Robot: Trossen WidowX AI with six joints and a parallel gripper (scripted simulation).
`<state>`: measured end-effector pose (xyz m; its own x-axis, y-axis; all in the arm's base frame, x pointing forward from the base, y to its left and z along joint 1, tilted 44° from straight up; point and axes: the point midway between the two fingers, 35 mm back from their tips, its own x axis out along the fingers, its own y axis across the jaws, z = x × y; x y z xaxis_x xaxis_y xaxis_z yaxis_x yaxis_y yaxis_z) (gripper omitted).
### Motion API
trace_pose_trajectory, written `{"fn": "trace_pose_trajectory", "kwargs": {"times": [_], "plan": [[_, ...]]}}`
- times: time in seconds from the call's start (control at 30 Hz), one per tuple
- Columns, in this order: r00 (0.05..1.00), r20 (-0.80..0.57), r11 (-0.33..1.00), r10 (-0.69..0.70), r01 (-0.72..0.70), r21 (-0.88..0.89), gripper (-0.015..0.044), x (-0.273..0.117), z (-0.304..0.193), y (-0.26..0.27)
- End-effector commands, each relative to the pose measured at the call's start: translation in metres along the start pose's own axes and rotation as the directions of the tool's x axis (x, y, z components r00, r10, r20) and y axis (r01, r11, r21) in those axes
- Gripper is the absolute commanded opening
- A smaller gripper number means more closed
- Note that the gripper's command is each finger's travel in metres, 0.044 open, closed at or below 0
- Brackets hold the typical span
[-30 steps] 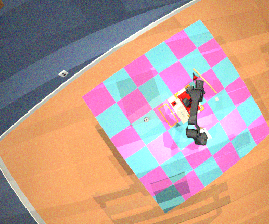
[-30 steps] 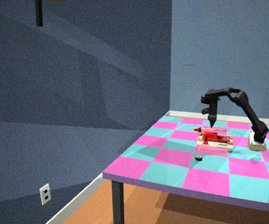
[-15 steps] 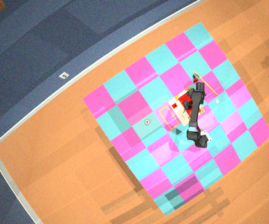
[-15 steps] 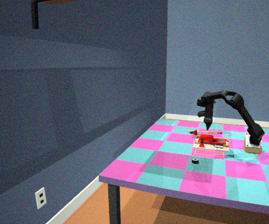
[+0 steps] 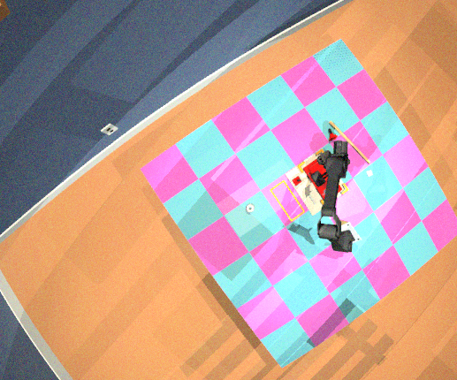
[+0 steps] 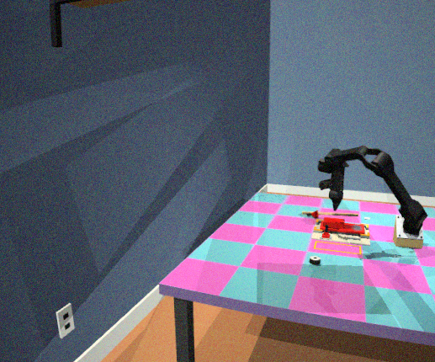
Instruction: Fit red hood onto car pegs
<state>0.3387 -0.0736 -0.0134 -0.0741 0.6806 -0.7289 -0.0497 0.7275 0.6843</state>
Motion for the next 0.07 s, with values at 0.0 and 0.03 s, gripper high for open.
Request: {"fn": "trace_pose_trajectory", "kwargs": {"times": [0.0,0.03], "plan": [[1.000,-0.002,1.000,-0.002,0.002,-0.006,0.0440,-0.0005,-0.0005,-0.0003],[1.000,-0.002,1.000,-0.002,0.002,-0.006,0.0440,-0.0005,-0.0005,-0.0003]]}}
